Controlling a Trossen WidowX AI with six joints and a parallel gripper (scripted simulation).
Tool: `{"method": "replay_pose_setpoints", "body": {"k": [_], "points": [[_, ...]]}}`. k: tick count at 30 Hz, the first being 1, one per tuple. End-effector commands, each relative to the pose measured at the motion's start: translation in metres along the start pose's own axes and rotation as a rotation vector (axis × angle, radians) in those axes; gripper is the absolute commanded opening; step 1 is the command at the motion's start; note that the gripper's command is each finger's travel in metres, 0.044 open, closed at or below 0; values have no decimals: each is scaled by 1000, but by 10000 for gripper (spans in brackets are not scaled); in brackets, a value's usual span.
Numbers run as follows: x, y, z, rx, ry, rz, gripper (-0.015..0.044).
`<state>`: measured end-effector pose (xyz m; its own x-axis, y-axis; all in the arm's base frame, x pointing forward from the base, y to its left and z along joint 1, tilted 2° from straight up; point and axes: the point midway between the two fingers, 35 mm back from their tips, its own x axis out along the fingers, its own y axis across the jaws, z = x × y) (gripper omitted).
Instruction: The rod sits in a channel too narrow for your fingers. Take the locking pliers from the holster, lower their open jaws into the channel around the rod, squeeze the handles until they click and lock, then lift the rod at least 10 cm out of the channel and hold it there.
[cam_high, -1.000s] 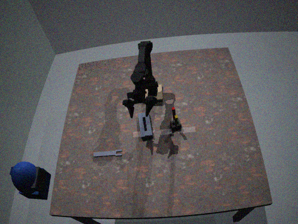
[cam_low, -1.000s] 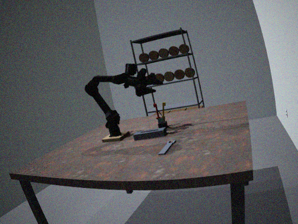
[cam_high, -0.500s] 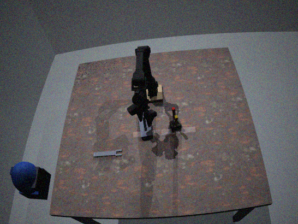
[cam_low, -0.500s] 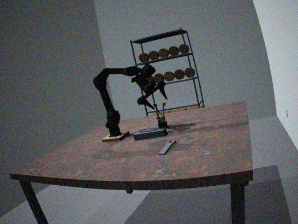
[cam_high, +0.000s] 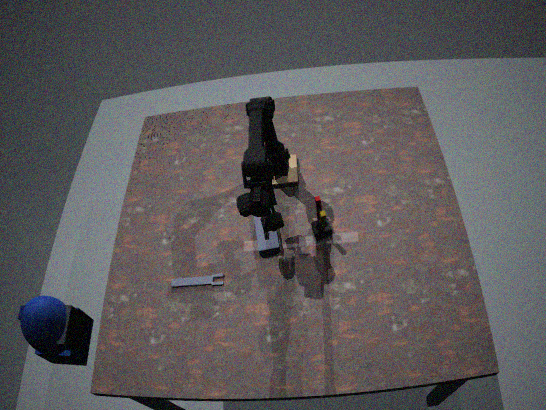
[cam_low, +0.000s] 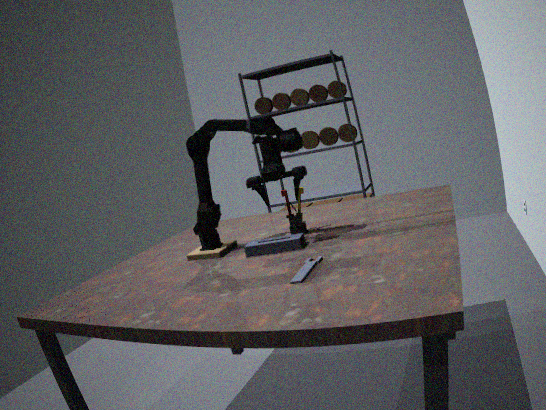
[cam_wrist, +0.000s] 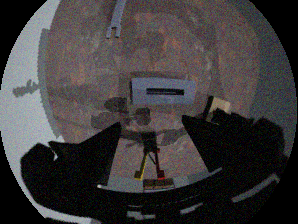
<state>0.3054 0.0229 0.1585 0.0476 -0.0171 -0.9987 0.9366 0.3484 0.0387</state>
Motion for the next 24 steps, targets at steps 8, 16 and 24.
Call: {"method": "replay_pose_setpoints", "body": {"k": [8, 16, 24], "points": [[0, 16, -19, 17, 1, -16, 440], [0, 17, -68, 17, 5, -16, 440], [3, 17, -92, 17, 7, -16, 440]]}}
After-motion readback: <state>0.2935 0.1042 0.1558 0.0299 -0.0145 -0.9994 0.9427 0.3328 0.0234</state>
